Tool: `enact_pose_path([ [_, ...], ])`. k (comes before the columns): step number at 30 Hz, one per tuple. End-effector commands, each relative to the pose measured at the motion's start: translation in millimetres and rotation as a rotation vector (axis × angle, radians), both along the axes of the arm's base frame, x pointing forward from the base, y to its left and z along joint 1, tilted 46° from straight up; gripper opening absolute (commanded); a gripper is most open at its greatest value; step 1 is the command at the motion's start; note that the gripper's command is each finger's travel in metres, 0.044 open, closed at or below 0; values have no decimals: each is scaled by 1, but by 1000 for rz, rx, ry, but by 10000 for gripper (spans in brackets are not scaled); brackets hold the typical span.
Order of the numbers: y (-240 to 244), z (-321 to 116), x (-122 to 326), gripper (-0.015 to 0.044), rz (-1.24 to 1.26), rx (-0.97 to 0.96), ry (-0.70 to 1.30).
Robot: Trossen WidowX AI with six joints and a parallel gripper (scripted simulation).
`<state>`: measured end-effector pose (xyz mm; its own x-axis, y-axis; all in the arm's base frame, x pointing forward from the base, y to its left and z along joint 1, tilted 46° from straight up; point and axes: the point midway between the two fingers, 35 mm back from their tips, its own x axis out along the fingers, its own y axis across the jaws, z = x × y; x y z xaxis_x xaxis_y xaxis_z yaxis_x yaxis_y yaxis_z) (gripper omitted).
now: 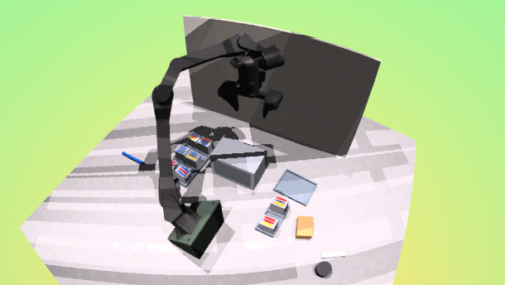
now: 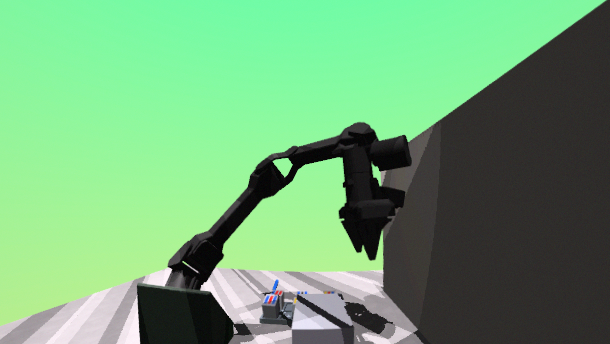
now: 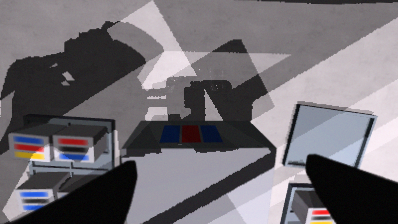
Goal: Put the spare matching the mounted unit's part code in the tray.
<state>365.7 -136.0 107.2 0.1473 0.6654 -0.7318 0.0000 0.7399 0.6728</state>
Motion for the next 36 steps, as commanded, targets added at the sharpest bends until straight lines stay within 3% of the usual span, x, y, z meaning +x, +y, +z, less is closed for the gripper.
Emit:
enact_pose_path([
  [1,1,3,1,440,8,4,-13],
  [13,7,8,-3,440,43,-1,-43],
  [24,105,60,-96,440,614,-79,-541],
  [32,166,54,-180,440,1015,-125,-913],
  [36,170,52,-187,440,1049,-128,-946],
])
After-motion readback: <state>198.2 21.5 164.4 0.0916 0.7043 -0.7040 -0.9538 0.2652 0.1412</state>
